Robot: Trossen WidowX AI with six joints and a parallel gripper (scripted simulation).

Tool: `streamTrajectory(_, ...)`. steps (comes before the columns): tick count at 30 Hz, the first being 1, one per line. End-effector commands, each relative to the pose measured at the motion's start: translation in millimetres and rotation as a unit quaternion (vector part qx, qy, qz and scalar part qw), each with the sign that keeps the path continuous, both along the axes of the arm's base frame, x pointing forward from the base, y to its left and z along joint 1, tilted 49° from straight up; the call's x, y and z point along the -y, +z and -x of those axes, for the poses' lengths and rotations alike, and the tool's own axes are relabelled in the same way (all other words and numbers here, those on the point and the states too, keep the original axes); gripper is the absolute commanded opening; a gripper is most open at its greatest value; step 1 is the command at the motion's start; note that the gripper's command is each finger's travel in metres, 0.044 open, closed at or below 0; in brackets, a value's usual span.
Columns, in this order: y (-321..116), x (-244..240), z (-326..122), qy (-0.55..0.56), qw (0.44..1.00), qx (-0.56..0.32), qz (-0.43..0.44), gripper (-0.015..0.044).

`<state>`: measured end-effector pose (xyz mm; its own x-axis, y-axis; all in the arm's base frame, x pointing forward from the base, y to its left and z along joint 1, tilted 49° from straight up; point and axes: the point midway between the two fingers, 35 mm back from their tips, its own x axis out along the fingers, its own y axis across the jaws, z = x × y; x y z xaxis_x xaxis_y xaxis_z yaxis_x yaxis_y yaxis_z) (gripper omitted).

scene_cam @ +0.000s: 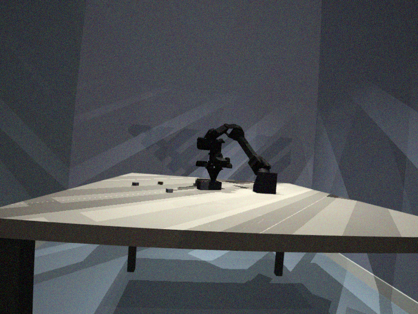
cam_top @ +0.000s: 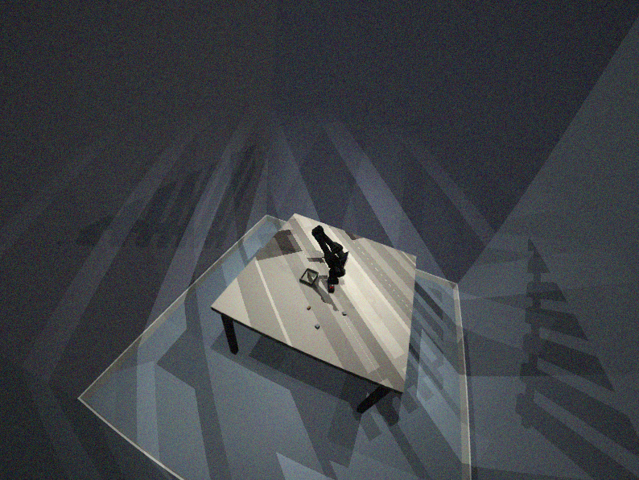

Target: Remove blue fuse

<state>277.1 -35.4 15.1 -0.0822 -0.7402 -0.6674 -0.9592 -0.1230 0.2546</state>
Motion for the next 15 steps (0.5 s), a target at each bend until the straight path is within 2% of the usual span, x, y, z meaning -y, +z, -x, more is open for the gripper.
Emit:
streamTrajectory(1,1.3,-1.9,-0.5,-0.002,1.000,0.002,-0.002,0.0000)
streamTrajectory(15,5.8,-7.1,-1.3,-0.001,1.000,0.001,-0.002,0.0000)
